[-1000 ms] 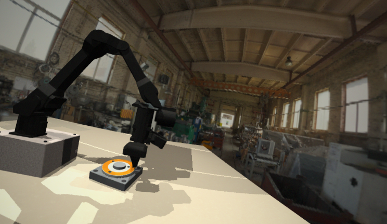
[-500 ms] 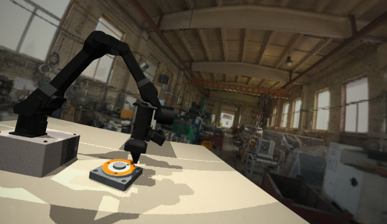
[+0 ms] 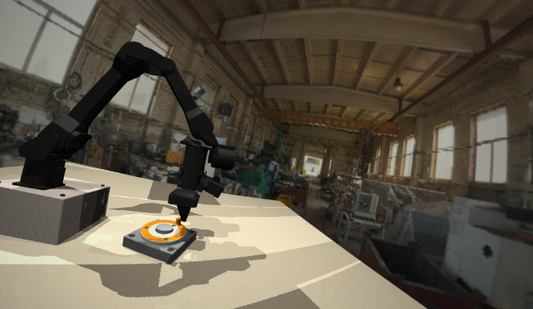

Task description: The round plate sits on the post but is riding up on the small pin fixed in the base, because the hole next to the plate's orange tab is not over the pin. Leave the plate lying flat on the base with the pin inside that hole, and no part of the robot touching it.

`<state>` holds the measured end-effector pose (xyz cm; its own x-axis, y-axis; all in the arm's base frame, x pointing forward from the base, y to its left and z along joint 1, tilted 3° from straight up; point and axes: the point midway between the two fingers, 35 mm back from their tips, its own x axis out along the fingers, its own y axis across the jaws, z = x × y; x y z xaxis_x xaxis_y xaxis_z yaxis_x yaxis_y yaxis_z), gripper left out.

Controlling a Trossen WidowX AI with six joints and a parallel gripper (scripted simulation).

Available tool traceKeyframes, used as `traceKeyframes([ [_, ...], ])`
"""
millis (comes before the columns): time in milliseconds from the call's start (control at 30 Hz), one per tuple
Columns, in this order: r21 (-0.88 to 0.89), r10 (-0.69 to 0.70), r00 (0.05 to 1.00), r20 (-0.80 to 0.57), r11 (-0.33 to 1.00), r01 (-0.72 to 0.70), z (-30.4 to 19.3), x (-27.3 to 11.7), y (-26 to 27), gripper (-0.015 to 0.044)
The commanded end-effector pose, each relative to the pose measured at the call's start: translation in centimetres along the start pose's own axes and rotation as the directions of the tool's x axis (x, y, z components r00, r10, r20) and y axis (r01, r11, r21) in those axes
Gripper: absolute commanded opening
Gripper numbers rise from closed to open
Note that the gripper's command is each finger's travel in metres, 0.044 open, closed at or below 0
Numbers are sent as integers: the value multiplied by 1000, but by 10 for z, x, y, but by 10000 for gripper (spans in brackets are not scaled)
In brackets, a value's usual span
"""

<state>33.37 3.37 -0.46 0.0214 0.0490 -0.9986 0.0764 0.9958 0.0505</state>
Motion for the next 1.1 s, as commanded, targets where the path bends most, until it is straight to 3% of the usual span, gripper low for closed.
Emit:
traceKeyframes([
  [0,1,5,1000,-10,1000,-5,-6,2,3,0],
  [467,1,5,1000,-11,1000,-5,-13,3,9,0],
  [767,1,5,1000,-11,1000,-5,-16,-40,6,0],
  [1067,4,-2,1000,-15,1000,2,-16,-32,6,0],
])
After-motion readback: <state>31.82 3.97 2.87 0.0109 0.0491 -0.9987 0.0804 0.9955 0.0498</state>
